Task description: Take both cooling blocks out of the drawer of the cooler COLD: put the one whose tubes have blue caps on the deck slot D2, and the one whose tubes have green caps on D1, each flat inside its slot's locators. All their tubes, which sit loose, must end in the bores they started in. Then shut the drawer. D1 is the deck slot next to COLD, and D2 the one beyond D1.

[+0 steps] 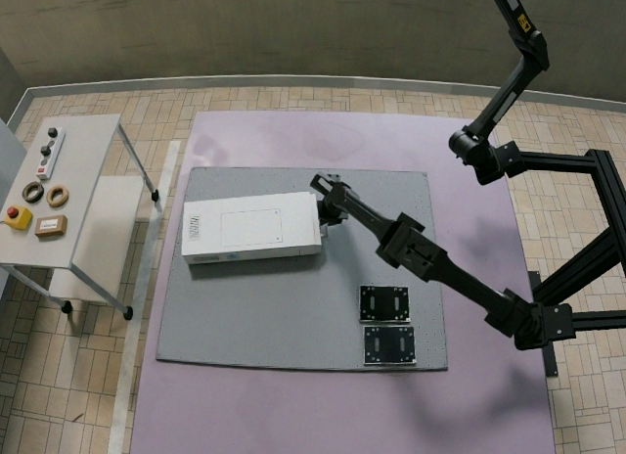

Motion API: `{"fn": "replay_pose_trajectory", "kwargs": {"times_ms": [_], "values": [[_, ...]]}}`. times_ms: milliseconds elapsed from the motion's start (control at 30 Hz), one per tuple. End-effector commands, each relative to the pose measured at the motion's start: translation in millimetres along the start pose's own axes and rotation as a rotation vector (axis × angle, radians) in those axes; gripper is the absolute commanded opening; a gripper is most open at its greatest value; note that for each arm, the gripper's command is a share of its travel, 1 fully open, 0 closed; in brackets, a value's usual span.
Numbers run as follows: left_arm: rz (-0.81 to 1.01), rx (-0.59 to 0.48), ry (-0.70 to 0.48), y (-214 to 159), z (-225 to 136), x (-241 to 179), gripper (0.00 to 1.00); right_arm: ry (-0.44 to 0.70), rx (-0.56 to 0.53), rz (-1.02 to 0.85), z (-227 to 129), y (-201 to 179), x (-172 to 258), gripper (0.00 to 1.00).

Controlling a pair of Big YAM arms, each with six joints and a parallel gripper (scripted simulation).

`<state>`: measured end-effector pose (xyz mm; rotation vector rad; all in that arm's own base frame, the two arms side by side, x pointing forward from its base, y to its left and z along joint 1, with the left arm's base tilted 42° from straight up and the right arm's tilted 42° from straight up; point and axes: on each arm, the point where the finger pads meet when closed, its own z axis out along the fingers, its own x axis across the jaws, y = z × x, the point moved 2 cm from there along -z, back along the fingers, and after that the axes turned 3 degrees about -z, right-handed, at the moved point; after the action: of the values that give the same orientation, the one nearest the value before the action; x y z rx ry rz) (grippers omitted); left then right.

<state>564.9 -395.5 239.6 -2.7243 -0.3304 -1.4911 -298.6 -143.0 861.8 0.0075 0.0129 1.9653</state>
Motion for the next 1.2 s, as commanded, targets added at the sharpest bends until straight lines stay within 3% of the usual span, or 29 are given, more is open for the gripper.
{"fn": "replay_pose_trajectory", "kwargs": {"times_ms": [0,233,1167], "values": [[0.000,-0.022,0.010,6.5,3.5,3.4,0.28,0.000,-0.018,-0.001,1.1,11.5,-1.2,0.00],[-0.016,-0.037,0.016,10.7,-22.8,8.2,0.28,0.000,-0.018,-0.001,1.1,11.5,-1.2,0.00],[-0.006,-0.032,0.006,11.4,-17.4,-3.7,0.28,0.000,-0.018,-0.001,1.1,11.5,-1.2,0.00]]}}
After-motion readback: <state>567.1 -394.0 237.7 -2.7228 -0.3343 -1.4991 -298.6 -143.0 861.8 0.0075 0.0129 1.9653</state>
